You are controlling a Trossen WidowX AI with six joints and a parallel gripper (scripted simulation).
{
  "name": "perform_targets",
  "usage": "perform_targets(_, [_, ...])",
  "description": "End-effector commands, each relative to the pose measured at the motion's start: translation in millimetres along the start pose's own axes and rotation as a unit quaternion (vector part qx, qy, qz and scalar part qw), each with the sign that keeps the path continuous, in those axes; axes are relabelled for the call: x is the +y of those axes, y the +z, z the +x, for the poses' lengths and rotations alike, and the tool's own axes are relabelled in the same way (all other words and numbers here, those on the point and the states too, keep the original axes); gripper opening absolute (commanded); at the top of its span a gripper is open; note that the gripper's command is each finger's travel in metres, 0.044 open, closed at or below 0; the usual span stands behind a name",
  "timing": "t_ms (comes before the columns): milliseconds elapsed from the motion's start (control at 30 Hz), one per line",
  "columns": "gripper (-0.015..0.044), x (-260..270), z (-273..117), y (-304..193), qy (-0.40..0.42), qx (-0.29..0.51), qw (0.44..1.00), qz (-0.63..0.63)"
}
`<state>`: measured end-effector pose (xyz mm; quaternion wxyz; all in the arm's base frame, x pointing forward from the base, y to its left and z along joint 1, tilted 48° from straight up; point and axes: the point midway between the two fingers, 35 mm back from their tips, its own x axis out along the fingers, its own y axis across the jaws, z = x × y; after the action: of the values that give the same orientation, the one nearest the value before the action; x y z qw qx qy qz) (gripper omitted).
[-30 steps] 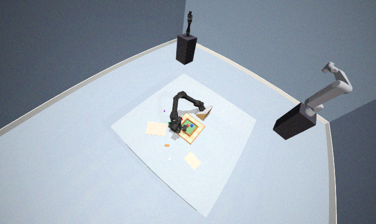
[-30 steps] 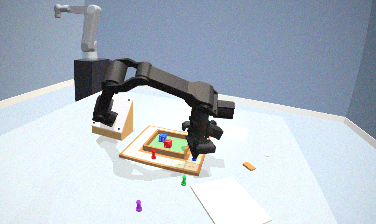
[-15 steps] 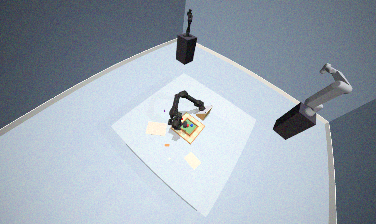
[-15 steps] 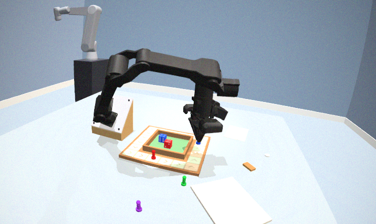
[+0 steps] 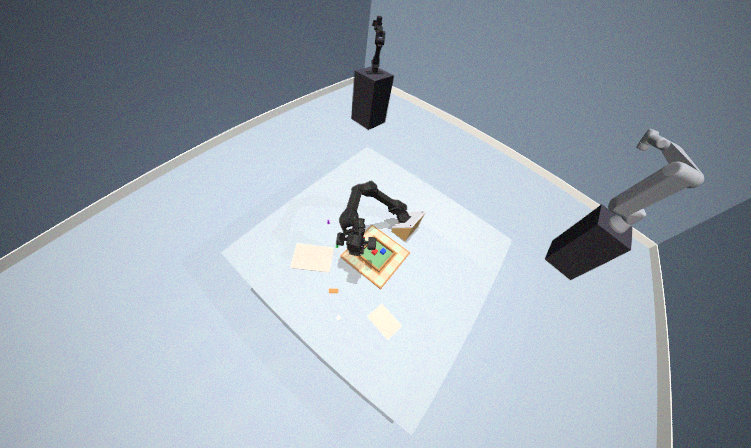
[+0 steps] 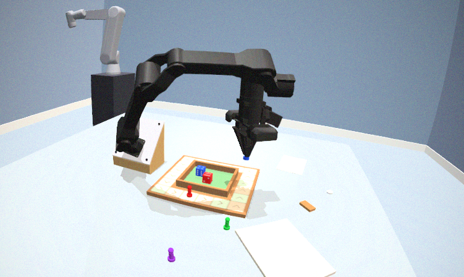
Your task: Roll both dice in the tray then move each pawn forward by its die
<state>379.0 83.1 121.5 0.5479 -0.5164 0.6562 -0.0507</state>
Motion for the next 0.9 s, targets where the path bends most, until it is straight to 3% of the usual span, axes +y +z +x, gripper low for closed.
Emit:
perform_targets(0, [0.0, 21, 6, 19, 0.003, 0.0, 1.0, 0.003])
perform_targets(700, [0.0, 148, 67, 97, 0.013, 0.008, 0.999, 0.051])
perform_targets(867, [0.0, 152, 69, 98, 0.013, 0.008, 0.999, 0.052])
